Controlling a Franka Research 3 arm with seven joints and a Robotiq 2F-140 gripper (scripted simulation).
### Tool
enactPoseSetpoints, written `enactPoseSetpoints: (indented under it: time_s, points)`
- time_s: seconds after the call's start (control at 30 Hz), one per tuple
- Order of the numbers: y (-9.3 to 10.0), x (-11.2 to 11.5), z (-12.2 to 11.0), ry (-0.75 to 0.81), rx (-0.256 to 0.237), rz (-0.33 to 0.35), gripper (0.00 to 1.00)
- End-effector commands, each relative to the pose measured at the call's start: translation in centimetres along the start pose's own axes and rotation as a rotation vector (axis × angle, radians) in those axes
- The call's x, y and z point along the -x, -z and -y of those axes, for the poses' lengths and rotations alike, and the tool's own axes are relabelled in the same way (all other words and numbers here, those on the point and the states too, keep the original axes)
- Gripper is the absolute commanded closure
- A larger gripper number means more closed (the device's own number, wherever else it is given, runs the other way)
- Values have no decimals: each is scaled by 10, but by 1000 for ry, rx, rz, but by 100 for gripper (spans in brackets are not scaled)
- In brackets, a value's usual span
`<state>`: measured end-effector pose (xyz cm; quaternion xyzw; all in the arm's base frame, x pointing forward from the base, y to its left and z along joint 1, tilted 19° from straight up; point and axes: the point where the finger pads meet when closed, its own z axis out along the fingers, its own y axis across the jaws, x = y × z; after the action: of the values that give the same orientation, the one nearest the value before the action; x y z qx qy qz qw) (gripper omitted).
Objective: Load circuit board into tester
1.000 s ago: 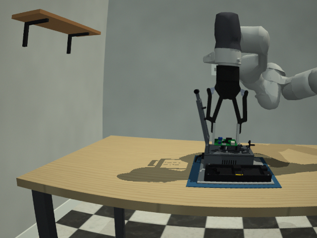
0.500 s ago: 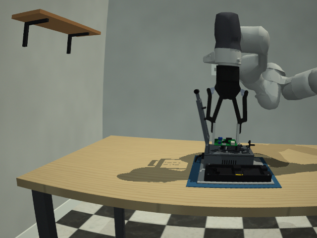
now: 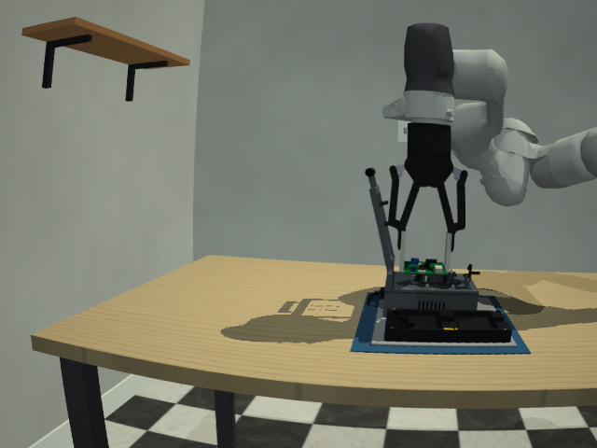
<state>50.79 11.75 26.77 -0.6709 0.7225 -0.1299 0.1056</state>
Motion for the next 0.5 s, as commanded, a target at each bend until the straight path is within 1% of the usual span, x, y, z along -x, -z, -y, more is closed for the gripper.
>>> enactPoseSetpoints:
  time_s: [0.0, 0.23, 0.47]
  points:
    - [1, -2, -1, -4, 1, 0, 54]
    - [1, -8, -2, -4, 1, 0, 54]
    - [2, -19, -5, -4, 1, 0, 54]
